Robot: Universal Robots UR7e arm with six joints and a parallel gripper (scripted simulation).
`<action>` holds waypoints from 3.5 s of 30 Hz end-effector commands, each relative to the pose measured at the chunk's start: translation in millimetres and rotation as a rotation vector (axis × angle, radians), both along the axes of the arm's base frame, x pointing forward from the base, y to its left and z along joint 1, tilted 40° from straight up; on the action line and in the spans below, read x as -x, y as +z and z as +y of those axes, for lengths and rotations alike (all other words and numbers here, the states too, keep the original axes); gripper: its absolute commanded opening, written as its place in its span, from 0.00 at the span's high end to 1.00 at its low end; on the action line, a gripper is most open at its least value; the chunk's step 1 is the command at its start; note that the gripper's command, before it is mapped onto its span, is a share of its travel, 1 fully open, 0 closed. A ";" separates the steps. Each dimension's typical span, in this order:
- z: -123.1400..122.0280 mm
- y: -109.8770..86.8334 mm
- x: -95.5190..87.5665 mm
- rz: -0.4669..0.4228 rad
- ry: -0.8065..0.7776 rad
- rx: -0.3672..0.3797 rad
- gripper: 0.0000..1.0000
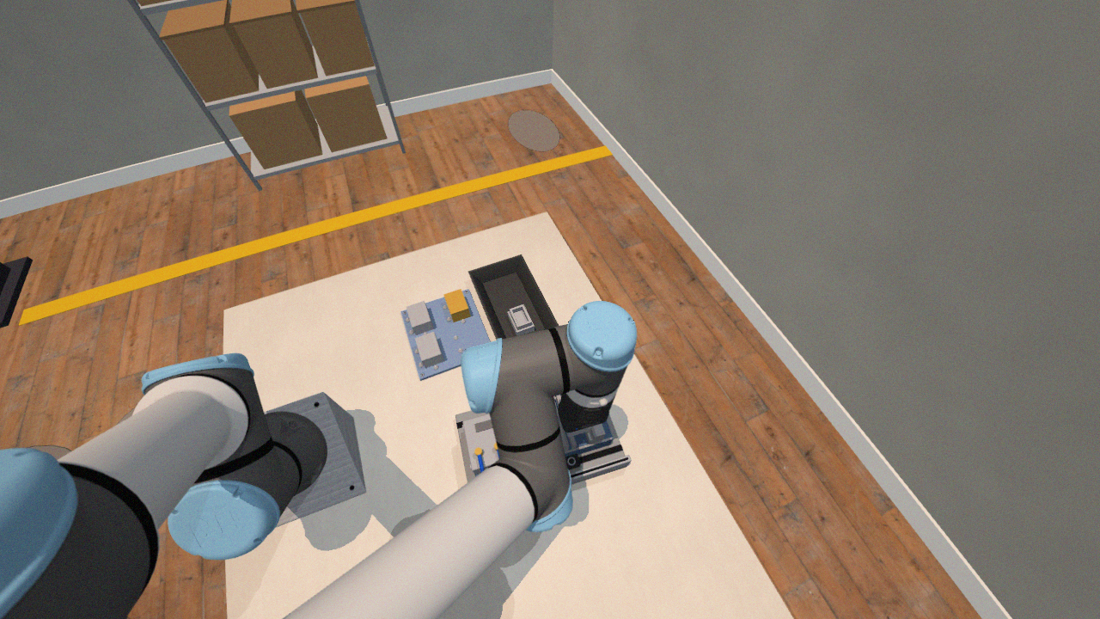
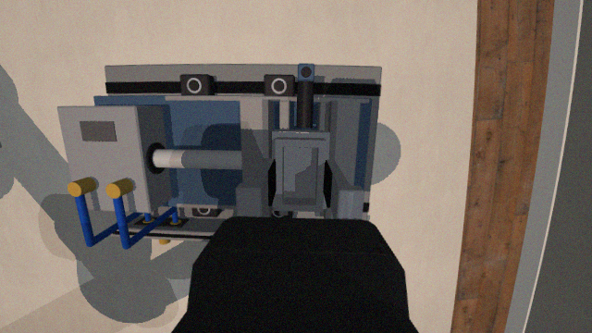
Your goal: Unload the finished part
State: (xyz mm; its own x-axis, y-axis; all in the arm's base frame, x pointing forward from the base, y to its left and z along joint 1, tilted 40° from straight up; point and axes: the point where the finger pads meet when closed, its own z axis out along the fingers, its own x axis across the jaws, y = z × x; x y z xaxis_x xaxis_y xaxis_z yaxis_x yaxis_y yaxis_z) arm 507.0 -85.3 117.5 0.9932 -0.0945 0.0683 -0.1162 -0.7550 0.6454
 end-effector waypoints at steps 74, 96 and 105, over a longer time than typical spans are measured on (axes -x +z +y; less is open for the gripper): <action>30.1 35.5 -0.7 -0.001 0.001 0.000 1.00; 59.4 12.6 -12.8 0.006 0.013 -0.010 1.00; 106.6 -24.5 -25.9 0.018 0.030 -0.021 1.00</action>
